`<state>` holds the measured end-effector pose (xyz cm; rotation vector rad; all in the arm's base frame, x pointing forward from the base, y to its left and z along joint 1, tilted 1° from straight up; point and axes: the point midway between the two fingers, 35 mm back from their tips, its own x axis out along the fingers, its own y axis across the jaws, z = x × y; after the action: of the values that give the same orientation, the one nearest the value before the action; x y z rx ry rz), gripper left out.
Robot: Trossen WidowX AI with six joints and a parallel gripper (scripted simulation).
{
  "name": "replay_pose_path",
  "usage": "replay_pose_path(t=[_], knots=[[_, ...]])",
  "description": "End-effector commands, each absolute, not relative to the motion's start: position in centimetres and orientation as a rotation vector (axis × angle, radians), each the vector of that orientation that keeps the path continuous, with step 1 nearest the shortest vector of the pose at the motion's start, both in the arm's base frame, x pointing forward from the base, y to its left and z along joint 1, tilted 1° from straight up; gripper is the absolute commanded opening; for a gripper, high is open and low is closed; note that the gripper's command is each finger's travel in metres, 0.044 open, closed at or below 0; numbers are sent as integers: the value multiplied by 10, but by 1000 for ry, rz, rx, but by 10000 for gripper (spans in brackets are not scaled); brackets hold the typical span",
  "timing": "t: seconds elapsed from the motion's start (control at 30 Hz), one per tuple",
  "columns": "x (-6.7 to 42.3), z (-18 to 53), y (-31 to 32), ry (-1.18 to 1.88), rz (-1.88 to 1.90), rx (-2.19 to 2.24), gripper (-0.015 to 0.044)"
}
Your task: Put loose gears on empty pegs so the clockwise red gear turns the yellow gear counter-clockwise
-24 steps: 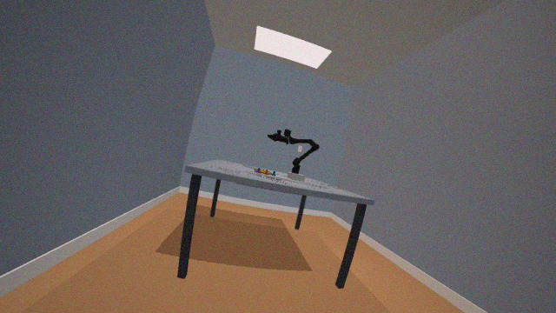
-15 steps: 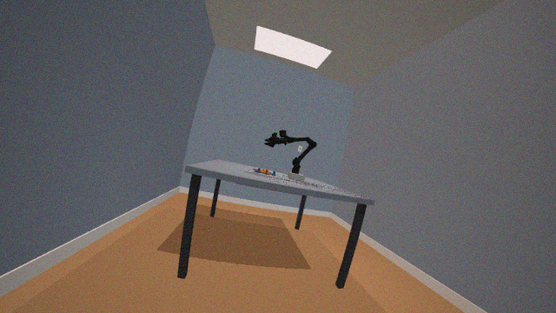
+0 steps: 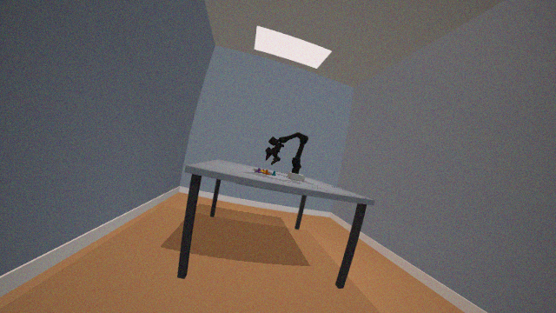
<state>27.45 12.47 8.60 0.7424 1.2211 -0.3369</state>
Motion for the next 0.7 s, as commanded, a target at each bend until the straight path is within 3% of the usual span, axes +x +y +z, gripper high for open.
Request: replay_pose_path(t=[0.0,0.67], knots=[[219,52,140,1442,-724,755,440],[215,33,139,1444,-731,753,440]])
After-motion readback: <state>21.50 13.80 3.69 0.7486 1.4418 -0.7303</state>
